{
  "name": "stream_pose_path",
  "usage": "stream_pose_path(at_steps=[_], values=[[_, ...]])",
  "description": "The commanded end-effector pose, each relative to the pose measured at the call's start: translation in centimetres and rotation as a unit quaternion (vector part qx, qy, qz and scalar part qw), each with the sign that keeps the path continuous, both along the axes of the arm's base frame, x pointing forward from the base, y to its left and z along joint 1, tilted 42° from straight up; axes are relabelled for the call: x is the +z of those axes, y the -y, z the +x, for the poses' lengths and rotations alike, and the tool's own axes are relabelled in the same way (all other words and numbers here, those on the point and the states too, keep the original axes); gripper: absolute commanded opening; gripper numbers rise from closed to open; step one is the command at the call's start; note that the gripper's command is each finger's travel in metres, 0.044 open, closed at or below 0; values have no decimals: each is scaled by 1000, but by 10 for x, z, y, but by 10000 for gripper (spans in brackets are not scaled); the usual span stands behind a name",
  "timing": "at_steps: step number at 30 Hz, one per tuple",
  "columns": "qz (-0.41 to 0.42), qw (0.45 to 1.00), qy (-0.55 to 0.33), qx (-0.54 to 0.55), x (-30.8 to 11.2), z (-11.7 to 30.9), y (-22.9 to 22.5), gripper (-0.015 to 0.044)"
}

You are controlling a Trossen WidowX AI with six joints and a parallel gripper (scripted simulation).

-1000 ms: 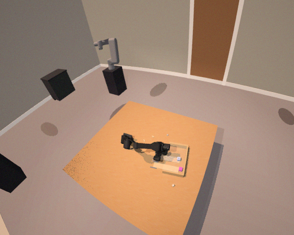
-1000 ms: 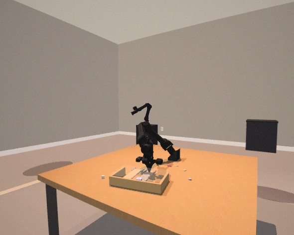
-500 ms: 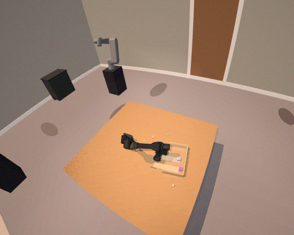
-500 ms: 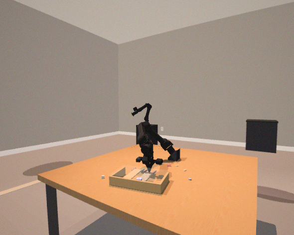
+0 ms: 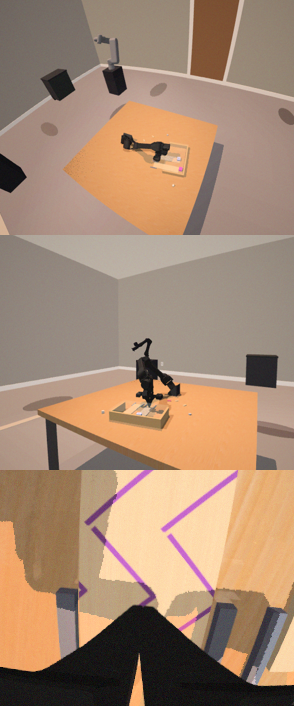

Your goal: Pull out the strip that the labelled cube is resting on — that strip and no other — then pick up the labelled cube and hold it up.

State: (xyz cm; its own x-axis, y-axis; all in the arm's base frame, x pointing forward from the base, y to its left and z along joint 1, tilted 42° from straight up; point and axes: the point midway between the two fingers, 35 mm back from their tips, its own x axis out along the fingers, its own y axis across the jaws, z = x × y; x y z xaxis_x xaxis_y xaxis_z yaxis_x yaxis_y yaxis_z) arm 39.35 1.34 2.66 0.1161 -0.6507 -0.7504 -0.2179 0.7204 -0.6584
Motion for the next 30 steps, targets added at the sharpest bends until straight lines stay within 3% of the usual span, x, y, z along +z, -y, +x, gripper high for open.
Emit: stream_pose_path(at_steps=[1,30], values=[[-2,1000,0,0,-1,0,2,0],[-2,1000,0,0,-3,2,3,0]])
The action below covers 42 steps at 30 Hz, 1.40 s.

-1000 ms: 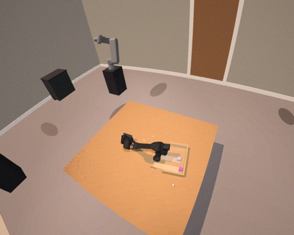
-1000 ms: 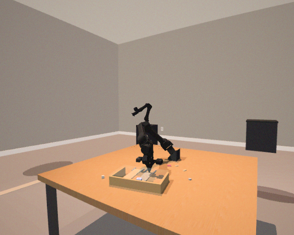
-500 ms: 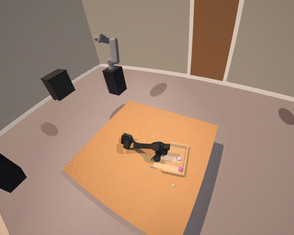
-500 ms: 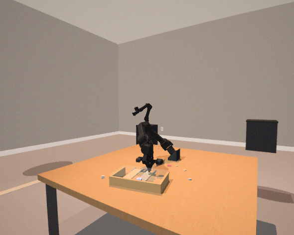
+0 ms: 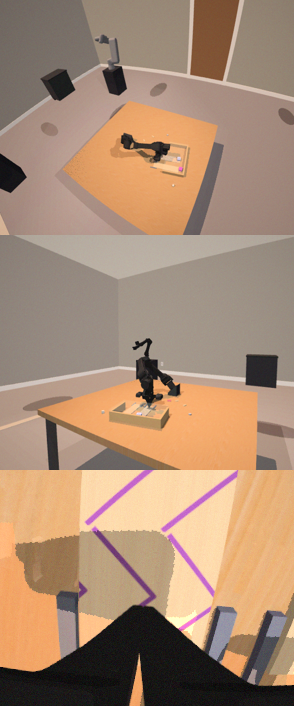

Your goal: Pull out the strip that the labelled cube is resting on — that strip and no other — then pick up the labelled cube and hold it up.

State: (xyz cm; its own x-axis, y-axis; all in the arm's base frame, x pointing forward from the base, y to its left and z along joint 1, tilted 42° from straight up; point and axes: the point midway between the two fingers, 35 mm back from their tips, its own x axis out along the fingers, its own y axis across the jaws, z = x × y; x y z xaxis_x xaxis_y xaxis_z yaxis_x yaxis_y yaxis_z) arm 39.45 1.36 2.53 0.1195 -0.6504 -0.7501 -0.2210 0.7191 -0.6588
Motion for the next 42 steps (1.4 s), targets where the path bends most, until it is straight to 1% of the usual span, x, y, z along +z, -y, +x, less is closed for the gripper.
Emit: stream_pose_path(at_steps=[1,42], values=[[-2,1000,0,-3,-2,1,4,0],[-2,1000,-2,-3,-1,-59,18,0]])
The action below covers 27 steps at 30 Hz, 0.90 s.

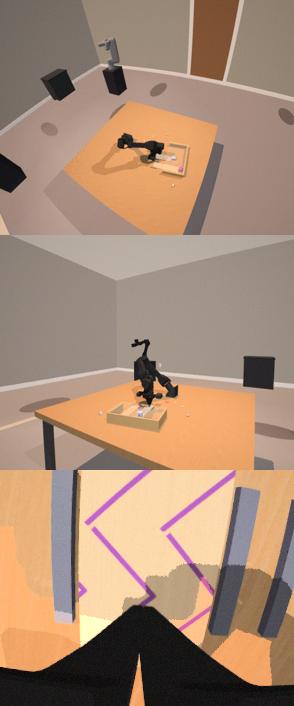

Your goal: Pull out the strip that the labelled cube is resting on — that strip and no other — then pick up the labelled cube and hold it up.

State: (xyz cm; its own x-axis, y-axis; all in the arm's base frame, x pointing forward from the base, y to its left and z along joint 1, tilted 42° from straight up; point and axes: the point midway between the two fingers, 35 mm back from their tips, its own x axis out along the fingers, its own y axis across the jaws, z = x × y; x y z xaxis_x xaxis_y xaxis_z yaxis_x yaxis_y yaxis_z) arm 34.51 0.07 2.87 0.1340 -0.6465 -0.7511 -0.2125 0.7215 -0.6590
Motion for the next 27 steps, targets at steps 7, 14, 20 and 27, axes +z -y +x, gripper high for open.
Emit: stream_pose_path(at_steps=[7,14,20,27], values=[[-5,1000,-10,-4,-5,-20,8,0],[-5,1000,-11,-4,-4,-31,10,0],[-5,1000,-11,-4,-4,-39,13,0],[-5,1000,-11,-4,-3,-50,15,0]])
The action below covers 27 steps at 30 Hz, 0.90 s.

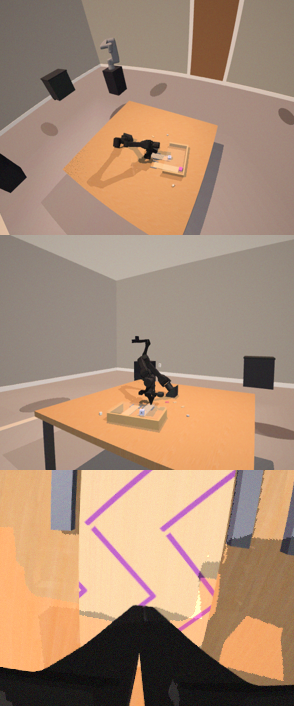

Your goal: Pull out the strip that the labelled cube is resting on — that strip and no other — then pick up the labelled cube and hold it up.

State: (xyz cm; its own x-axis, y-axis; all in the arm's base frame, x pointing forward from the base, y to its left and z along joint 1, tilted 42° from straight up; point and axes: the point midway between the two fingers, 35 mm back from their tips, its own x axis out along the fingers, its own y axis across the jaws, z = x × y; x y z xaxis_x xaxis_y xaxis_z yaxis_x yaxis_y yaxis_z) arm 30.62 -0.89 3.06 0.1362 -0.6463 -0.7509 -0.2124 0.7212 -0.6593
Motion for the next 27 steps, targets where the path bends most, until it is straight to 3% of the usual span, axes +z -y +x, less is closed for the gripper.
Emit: stream_pose_path(at_steps=[1,27], values=[[-5,1000,-12,-5,-5,-12,6,0],[-5,1000,-13,-5,-3,-49,15,0]])
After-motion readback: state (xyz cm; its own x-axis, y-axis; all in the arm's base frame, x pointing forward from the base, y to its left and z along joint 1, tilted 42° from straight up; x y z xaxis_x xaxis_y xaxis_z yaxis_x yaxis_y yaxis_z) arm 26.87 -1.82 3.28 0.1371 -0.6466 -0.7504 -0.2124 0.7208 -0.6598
